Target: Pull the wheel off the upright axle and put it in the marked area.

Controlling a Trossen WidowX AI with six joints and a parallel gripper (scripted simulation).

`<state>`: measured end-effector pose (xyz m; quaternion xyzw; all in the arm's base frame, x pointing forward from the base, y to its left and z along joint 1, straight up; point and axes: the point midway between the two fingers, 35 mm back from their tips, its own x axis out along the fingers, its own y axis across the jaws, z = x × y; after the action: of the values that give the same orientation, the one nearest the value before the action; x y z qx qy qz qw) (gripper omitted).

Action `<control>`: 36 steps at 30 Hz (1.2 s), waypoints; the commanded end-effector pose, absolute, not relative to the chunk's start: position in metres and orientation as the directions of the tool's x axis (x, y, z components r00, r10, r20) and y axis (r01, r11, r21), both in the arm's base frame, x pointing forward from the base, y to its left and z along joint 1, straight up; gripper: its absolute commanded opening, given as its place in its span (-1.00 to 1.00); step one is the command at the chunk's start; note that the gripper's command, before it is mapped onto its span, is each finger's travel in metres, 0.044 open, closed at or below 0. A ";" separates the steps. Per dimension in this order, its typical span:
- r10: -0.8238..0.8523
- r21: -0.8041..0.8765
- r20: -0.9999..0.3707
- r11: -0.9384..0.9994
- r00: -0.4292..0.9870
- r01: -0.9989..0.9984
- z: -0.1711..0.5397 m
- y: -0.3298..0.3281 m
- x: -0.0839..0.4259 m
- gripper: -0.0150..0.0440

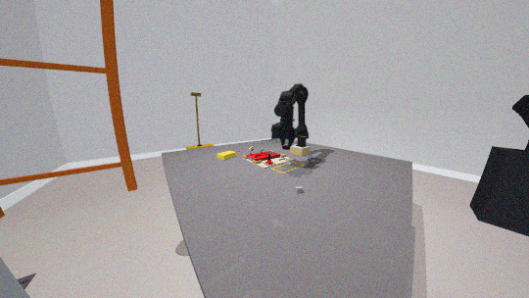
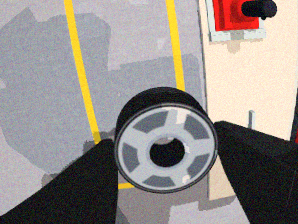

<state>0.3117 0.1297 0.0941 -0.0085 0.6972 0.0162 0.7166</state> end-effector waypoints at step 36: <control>0.014 0.013 -1.000 0.999 0.023 -0.034 -0.010 0.145 0.300 -0.49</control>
<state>0.3001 0.1442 -0.0062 -0.0094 0.6992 0.0163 0.7147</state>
